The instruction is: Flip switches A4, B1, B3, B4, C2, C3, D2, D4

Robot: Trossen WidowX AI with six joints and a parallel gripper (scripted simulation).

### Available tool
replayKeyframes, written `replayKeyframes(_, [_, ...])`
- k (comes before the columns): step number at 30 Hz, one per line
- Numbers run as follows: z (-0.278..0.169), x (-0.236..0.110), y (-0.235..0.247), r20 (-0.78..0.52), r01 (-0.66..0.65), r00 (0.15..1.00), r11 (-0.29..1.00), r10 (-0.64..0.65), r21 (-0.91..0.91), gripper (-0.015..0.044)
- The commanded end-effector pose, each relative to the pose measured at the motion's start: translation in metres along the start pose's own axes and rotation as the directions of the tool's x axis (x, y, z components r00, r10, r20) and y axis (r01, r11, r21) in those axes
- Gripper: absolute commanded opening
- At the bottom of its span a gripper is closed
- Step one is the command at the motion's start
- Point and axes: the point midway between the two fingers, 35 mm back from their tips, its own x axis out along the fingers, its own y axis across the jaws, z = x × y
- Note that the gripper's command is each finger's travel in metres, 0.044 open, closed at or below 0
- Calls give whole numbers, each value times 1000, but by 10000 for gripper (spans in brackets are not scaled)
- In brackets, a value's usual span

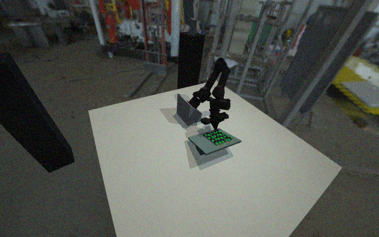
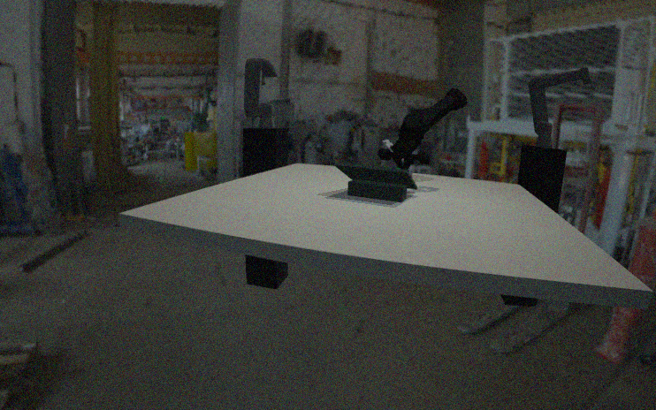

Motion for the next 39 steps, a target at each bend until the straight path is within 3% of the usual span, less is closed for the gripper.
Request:
replayKeyframes(1, [-1,1,-1,-1,4,1000,1000,-4,5,0])
replayKeyframes(39, [-1,4,-1,-1,4,1000,1000,-4,5,0])
